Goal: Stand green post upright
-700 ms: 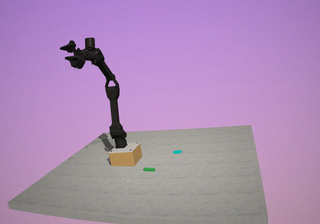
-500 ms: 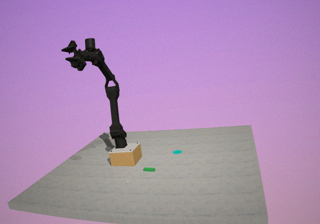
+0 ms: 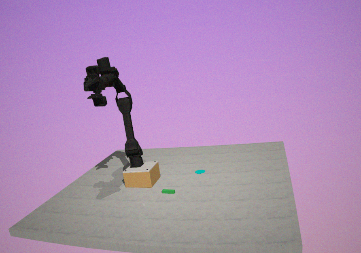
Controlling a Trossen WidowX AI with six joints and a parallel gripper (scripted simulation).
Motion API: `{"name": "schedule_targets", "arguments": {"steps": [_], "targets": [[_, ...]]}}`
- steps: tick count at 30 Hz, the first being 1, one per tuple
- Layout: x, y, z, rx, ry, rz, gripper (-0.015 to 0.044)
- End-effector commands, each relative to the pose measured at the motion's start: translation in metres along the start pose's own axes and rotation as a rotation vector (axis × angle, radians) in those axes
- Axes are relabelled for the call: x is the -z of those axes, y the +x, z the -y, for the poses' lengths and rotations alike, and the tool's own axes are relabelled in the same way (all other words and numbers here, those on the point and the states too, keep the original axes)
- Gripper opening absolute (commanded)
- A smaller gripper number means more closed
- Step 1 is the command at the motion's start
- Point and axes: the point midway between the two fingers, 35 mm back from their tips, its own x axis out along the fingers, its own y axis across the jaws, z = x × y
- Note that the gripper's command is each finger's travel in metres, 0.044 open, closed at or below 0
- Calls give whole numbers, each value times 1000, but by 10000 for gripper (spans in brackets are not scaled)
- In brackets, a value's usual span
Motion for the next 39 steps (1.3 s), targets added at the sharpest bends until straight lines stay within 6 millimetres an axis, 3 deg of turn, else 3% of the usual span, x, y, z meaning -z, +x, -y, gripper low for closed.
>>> {"name": "schedule_targets", "arguments": {"steps": [1, 11, 22, 31, 39], "targets": [[39, 15, 37, 99, -231, -108, 233], [128, 23, 132, 254, -788, -419, 233], [205, -8, 246, 305, -1394, -849, 233], [240, -59, 338, 237, -1854, -1262, 233], [246, -114, 412, 88, -2206, -1678, 233]]}}
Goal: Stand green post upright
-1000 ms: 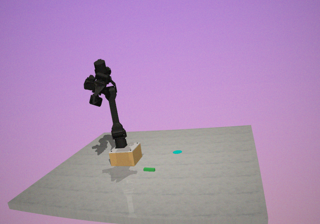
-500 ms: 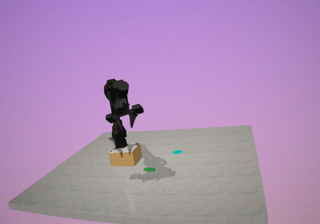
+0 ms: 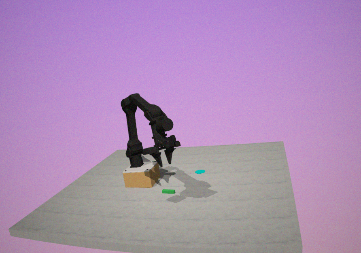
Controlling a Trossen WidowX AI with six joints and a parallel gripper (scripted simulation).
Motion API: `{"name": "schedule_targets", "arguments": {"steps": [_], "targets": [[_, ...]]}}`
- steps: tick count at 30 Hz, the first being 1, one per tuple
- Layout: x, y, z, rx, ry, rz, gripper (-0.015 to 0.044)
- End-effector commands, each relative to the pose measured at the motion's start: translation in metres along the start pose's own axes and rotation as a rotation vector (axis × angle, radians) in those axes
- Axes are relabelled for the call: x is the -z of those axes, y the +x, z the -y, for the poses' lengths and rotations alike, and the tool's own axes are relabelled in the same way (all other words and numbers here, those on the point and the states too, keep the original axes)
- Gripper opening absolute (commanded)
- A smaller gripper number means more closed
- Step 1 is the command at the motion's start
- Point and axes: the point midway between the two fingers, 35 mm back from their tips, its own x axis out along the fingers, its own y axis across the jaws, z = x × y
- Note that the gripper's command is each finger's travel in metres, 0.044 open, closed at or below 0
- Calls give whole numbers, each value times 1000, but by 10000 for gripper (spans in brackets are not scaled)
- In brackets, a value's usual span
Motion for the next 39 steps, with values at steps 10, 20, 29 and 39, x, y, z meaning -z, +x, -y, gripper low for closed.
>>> {"name": "schedule_targets", "arguments": {"steps": [10, 20, 29, 39], "targets": [[56, 38, -56, -129, -466, -211, 233], [68, 112, -62, -128, -466, -211, 233], [84, 153, -65, -128, -466, -212, 206], [84, 153, -65, -128, -466, -212, 23]]}}
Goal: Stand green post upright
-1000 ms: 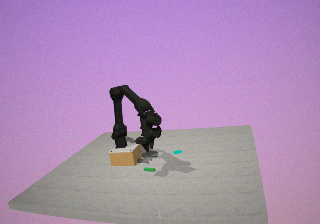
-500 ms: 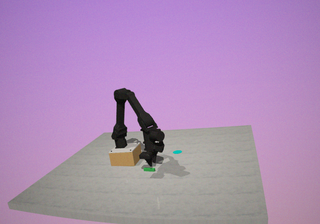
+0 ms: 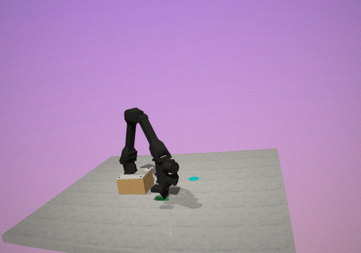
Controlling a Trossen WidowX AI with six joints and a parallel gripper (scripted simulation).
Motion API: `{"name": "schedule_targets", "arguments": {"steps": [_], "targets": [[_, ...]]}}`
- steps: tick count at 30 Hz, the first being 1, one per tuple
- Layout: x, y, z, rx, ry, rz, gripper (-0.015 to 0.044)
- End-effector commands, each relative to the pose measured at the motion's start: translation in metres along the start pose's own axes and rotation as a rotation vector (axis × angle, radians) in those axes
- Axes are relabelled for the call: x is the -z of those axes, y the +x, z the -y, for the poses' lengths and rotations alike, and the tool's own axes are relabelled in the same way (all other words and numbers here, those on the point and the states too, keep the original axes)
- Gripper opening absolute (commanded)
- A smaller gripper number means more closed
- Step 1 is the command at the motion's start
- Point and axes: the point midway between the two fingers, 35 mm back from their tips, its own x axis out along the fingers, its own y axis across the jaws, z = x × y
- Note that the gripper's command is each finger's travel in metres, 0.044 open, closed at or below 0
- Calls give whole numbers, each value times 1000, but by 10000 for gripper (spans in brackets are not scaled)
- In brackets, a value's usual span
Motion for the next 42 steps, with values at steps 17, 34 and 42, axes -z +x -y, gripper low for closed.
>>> {"name": "schedule_targets", "arguments": {"steps": [17, 34, 42], "targets": [[-6, -46, 3, -1, -3, 1, 23], [-3, -100, 2, -2, -3, 1, 23], [-1, -118, 0, -2, -5, 1, 23]]}}
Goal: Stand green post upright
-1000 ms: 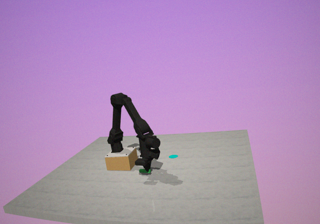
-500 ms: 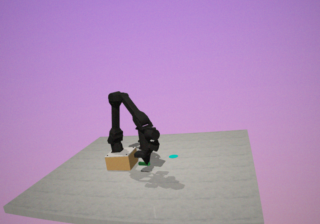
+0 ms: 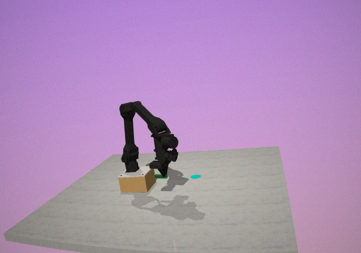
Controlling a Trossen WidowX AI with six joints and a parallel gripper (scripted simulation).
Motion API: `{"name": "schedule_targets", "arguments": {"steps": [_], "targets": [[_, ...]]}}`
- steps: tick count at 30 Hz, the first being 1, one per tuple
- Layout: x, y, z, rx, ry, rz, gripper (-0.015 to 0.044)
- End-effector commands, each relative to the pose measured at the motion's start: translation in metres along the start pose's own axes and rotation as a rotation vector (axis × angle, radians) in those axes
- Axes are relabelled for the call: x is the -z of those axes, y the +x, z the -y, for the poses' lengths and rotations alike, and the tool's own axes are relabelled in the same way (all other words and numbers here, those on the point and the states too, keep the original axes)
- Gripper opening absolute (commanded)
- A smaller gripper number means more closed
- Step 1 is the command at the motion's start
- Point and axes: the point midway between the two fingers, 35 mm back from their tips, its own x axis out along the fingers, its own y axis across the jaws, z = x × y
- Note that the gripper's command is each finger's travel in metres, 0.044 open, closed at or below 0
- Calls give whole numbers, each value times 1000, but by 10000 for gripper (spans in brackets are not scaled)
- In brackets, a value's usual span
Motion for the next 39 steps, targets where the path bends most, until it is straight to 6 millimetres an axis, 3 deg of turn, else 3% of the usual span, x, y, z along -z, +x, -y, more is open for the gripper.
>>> {"name": "schedule_targets", "arguments": {"steps": [1, 39], "targets": [[0, -5, -2, -4, -5, -2, 23], [-53, -16, -100, -12, -478, 10, 23]]}}
